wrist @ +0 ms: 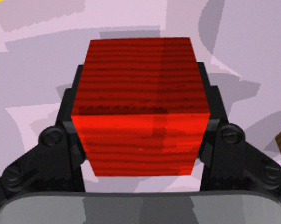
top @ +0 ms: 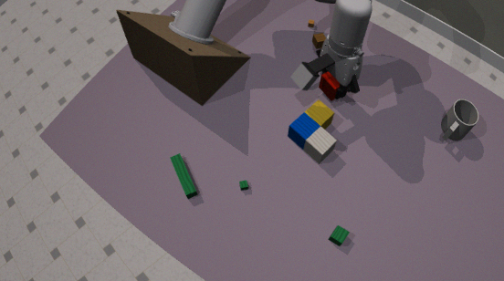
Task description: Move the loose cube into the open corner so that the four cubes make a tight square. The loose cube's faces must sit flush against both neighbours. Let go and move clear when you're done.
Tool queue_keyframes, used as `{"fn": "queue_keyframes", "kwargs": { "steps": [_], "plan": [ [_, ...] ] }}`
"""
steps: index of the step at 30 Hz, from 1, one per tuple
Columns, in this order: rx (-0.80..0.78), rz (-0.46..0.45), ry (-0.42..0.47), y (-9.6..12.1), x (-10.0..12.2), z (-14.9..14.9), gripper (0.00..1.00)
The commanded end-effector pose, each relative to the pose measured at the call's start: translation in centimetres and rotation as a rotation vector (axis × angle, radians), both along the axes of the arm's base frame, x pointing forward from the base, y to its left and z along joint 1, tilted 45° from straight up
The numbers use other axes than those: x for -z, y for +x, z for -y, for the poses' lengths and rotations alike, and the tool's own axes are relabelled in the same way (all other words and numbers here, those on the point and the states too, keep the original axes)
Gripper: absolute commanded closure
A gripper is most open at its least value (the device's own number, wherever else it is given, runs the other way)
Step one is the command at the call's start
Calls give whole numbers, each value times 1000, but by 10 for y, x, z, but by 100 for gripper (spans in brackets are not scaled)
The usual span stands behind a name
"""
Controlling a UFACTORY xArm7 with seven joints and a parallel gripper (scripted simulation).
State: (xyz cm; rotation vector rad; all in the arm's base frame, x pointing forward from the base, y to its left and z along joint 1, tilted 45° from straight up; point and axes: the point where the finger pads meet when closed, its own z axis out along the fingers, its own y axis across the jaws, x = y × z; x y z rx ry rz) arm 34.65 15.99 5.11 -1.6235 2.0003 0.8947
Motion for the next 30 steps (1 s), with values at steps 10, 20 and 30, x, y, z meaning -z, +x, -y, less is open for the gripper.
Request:
{"fn": "queue_keyframes", "kwargs": {
  "steps": [10, 20, 30],
  "plan": [
    [3, 3, -1, 4, -19, 19, 100],
    [3, 3, -1, 5, -34, 34, 100],
    [3, 3, -1, 6, -43, 43, 100]
  ]
}}
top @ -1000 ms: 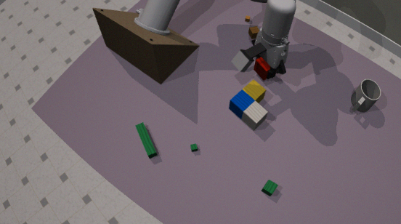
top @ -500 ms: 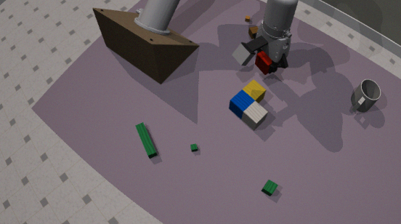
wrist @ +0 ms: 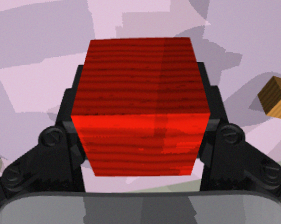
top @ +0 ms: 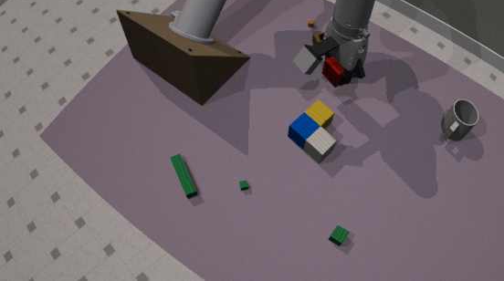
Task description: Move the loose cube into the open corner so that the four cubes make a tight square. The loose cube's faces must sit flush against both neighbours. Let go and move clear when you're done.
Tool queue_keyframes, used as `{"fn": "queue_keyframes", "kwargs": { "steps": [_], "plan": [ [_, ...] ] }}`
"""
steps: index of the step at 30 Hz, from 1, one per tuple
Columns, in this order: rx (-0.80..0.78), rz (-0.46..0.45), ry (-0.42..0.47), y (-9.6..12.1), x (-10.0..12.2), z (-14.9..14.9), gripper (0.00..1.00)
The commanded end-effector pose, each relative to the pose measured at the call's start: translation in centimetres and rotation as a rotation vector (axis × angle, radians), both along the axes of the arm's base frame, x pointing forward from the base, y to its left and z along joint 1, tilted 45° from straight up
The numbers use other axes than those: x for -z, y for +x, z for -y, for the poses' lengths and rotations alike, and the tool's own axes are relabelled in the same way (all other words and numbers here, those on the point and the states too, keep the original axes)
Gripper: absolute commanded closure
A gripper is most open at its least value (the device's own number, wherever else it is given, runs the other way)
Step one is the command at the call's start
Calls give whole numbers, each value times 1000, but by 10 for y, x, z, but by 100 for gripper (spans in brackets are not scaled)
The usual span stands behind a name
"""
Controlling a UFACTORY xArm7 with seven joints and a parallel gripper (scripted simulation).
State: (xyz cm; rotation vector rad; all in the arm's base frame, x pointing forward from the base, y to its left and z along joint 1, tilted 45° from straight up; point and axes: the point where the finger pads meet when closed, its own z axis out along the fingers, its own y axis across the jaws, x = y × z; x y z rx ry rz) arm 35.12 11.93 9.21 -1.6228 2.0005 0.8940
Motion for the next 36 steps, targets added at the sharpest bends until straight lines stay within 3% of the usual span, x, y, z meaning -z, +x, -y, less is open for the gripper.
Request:
{"fn": "queue_keyframes", "kwargs": {
  "steps": [1, 15, 18, 21, 26, 36],
  "plan": [
    [3, 3, 0, 2, -3, 4, 100],
    [2, 3, 0, 2, -6, 7, 100],
    [-12, 23, 1, 27, 2, 17, 100],
    [-56, 69, 4, 75, 28, 41, 100],
    [-114, 118, 12, 120, 68, 70, 100],
    [-114, 118, 12, 124, 72, 72, 100]
  ]
}}
